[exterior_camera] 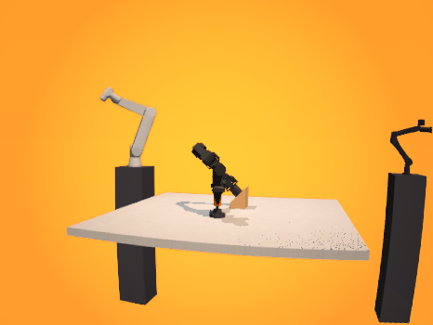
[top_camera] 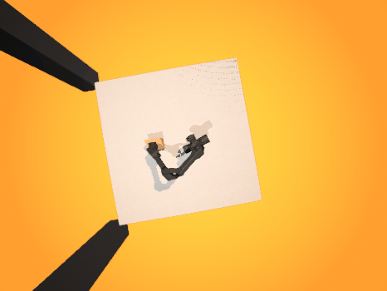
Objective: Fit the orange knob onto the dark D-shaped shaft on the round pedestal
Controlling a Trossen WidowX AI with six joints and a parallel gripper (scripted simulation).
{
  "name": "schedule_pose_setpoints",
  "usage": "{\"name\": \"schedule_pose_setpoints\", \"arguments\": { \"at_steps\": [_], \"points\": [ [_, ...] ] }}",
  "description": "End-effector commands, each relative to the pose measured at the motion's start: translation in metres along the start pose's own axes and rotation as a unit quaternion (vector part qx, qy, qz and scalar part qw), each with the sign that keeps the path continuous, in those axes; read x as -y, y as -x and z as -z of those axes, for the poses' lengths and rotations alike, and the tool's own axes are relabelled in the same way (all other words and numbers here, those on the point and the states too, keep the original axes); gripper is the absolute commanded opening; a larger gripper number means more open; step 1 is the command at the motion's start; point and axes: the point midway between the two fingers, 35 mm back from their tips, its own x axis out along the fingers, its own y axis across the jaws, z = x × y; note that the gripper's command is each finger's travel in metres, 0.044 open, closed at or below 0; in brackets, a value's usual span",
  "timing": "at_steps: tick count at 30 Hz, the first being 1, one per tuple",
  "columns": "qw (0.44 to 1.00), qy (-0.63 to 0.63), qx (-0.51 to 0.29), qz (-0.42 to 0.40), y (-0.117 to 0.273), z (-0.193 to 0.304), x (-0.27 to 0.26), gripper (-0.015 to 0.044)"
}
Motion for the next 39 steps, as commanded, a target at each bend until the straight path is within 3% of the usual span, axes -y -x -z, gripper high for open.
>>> {"name": "schedule_pose_setpoints", "arguments": {
  "at_steps": [1,39],
  "points": [
    [1.000,0.003,-0.002,0.000,-0.0012,0.0012,0.0004,0.0000],
    [1.000,-0.013,-0.002,0.000,-0.0028,0.0014,0.0004,0.0000]
  ]
}}
